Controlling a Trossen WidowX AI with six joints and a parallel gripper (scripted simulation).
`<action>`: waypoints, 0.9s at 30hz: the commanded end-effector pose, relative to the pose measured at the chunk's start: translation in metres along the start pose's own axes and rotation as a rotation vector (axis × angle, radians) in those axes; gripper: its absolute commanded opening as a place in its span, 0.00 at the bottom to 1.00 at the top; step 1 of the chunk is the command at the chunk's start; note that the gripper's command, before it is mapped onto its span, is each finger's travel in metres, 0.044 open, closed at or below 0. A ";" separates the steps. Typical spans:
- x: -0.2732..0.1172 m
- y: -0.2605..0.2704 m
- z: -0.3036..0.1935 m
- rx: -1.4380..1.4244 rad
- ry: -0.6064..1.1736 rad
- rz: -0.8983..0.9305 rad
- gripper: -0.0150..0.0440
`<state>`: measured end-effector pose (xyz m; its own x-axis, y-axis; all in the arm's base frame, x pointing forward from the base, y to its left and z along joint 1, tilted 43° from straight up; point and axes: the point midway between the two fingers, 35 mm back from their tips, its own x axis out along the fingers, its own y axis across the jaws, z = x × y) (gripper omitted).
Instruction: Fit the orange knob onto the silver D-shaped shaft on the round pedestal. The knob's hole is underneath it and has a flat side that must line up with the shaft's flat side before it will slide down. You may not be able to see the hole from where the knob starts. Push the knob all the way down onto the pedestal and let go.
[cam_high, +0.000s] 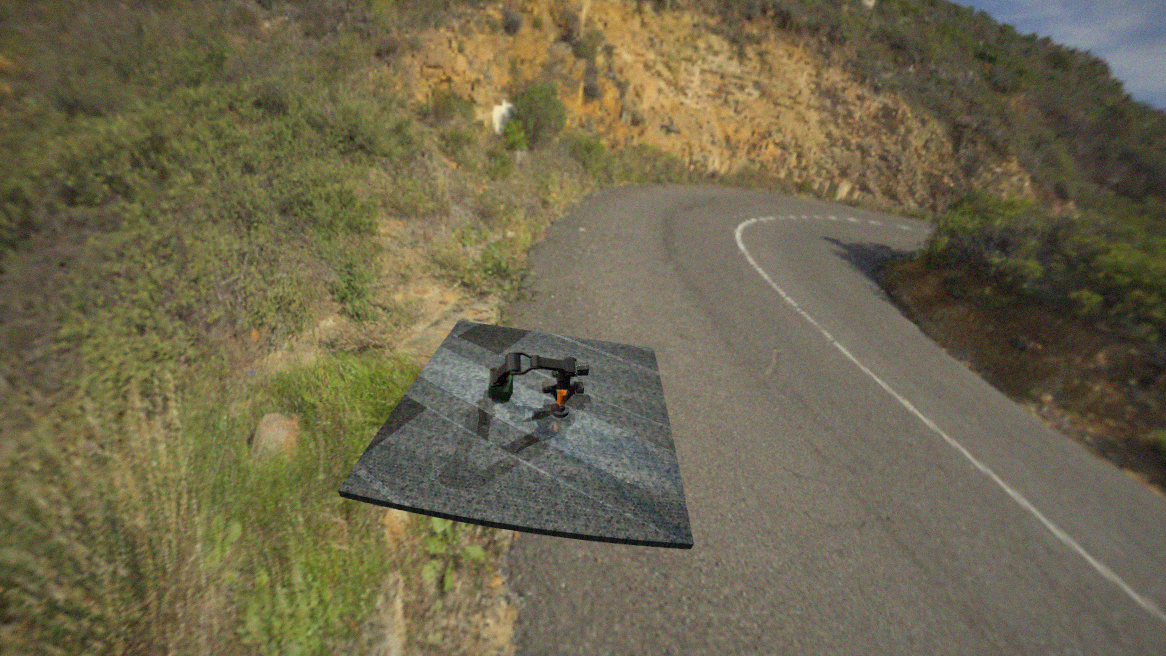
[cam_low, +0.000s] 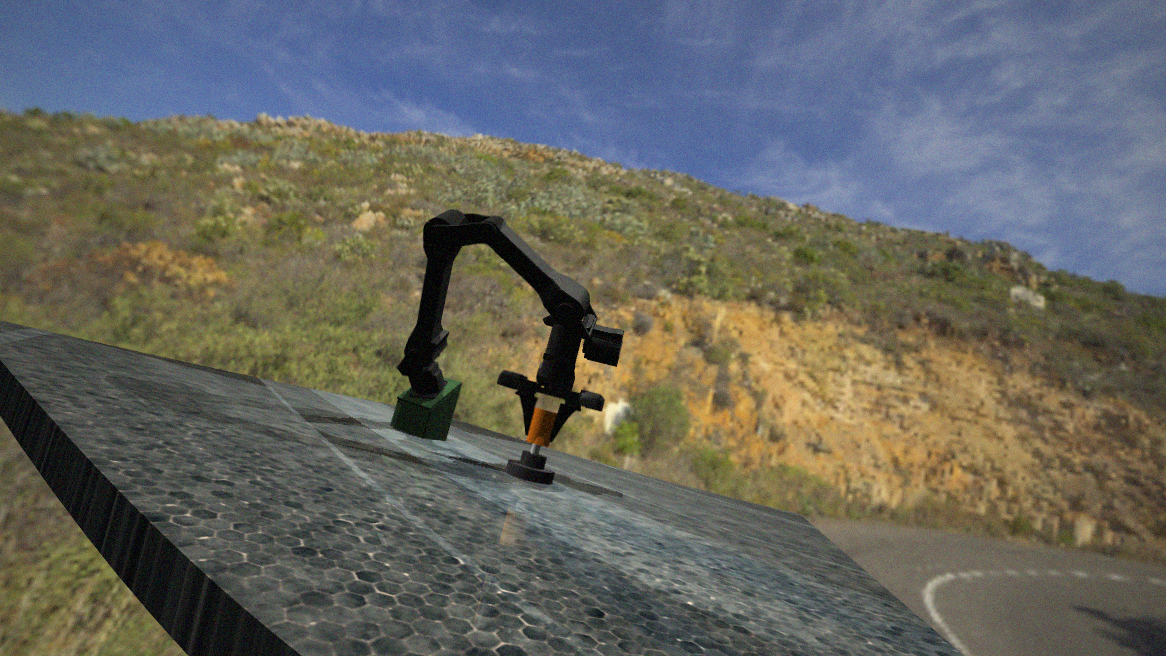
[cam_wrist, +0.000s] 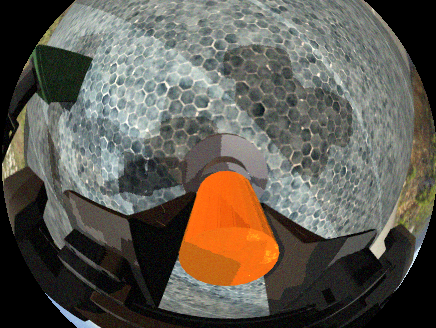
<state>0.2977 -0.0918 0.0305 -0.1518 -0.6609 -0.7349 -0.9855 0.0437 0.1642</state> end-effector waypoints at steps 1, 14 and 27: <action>0.001 0.001 0.000 -0.002 0.003 -0.001 0.25; -0.004 0.000 0.000 -0.050 0.003 -0.001 0.25; 0.001 -0.002 -0.001 -0.212 0.003 -0.001 0.25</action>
<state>0.2991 -0.0923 0.0308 -0.1528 -0.6607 -0.7349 -0.9494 -0.1084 0.2949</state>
